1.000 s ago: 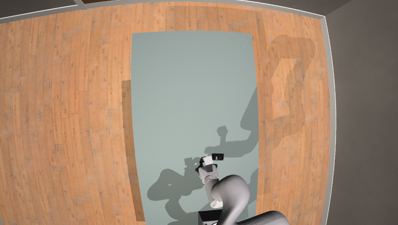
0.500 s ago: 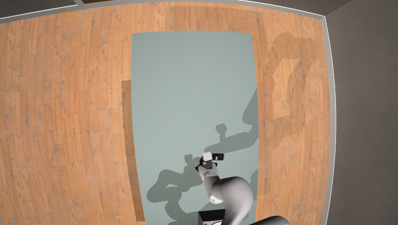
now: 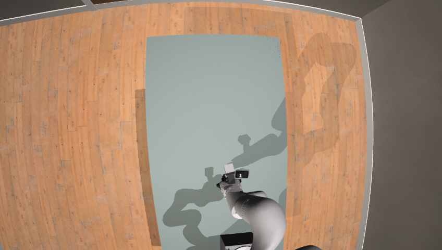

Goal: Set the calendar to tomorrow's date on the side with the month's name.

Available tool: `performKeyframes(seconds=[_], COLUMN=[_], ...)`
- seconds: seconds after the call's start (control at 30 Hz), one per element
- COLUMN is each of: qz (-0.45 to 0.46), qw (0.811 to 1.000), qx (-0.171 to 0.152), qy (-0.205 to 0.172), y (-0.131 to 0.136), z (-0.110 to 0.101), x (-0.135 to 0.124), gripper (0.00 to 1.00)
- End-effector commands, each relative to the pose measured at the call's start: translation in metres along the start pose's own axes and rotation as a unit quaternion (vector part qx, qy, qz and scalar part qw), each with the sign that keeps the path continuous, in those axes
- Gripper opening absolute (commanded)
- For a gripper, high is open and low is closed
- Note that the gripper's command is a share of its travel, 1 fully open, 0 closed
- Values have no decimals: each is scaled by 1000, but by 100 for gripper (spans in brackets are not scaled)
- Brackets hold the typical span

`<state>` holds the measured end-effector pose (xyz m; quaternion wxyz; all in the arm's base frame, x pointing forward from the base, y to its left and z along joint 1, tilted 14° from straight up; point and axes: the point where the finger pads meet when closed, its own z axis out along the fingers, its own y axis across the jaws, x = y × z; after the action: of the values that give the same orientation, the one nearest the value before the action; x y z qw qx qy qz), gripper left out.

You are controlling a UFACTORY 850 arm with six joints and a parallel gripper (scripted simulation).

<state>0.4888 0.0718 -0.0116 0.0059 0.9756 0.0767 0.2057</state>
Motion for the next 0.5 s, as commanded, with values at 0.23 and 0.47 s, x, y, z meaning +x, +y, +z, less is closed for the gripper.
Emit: performKeyframes(seconds=[0.23, 0.47], qz=[-4, 0], qw=[996, 992], qx=[-21, -1], qy=[-84, -126], y=[10, 0], z=[2, 0], x=[1, 4], gripper=[27, 27])
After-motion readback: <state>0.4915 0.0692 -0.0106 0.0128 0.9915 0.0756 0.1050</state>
